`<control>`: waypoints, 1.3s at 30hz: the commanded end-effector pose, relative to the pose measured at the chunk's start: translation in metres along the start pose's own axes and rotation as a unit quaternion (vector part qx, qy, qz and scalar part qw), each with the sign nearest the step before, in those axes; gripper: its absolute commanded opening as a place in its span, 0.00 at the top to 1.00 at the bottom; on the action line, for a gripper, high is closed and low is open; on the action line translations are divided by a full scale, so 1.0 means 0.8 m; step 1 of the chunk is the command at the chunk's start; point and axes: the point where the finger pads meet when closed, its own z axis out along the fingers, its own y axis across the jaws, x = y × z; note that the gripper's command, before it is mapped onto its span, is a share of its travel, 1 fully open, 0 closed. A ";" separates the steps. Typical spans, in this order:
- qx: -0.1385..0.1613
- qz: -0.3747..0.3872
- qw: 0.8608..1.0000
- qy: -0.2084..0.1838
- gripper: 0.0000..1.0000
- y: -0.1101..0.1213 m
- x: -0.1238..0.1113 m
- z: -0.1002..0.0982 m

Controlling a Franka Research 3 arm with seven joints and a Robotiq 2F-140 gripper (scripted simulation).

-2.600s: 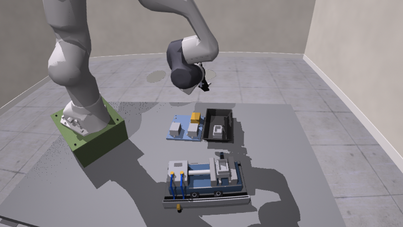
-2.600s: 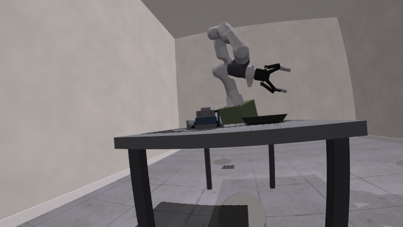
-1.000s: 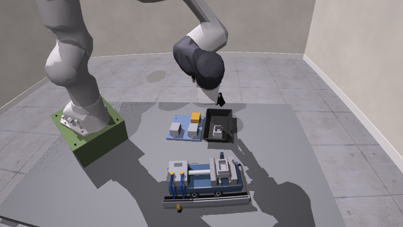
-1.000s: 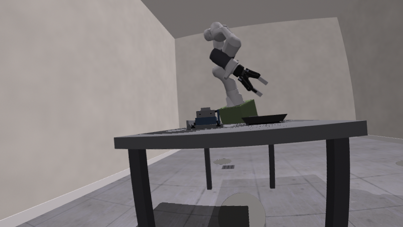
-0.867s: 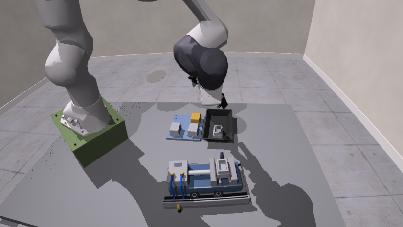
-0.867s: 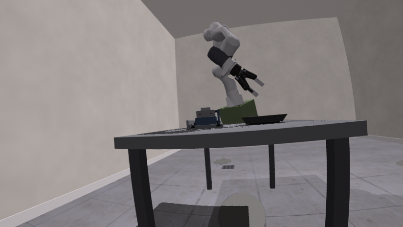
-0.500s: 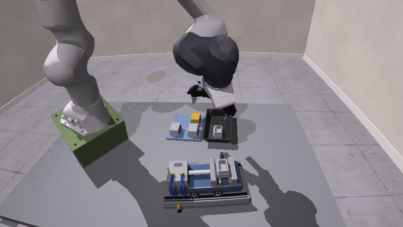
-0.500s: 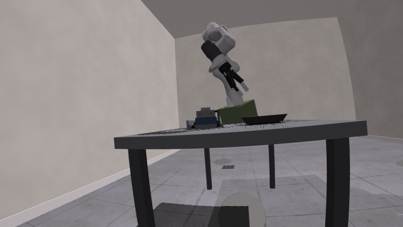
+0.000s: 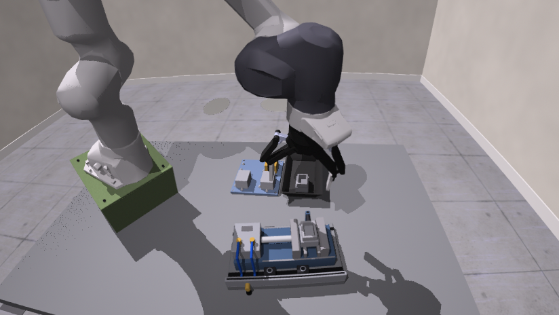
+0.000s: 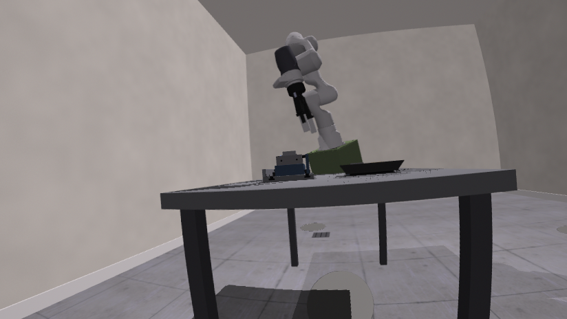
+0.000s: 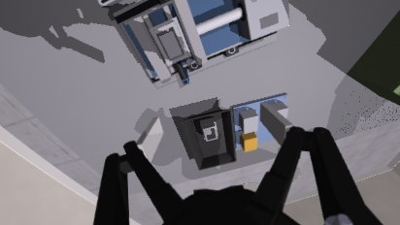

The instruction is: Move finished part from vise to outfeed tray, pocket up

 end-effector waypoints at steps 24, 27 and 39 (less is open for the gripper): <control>0.035 -0.108 0.986 0.119 0.00 -0.035 0.102 -0.049; 0.035 -0.108 0.986 0.119 1.00 -0.035 0.102 -0.049; 0.035 -0.108 0.986 0.119 1.00 -0.035 0.102 -0.049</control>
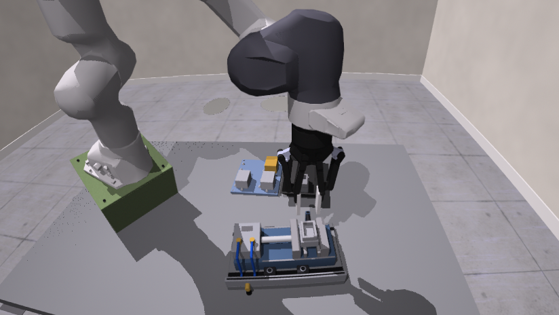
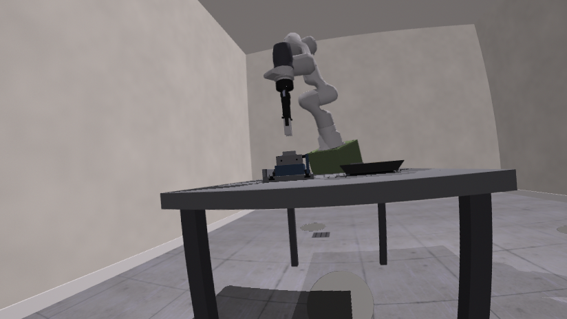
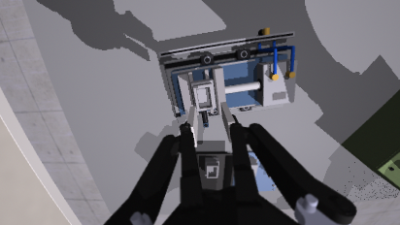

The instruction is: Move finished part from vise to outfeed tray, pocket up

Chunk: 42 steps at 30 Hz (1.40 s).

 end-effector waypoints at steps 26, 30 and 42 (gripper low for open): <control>0.002 -0.003 1.000 0.001 1.00 -0.001 0.002 -0.001; 0.002 -0.003 1.000 0.001 1.00 -0.001 0.002 -0.001; 0.002 -0.003 1.000 0.001 0.60 -0.001 0.002 -0.001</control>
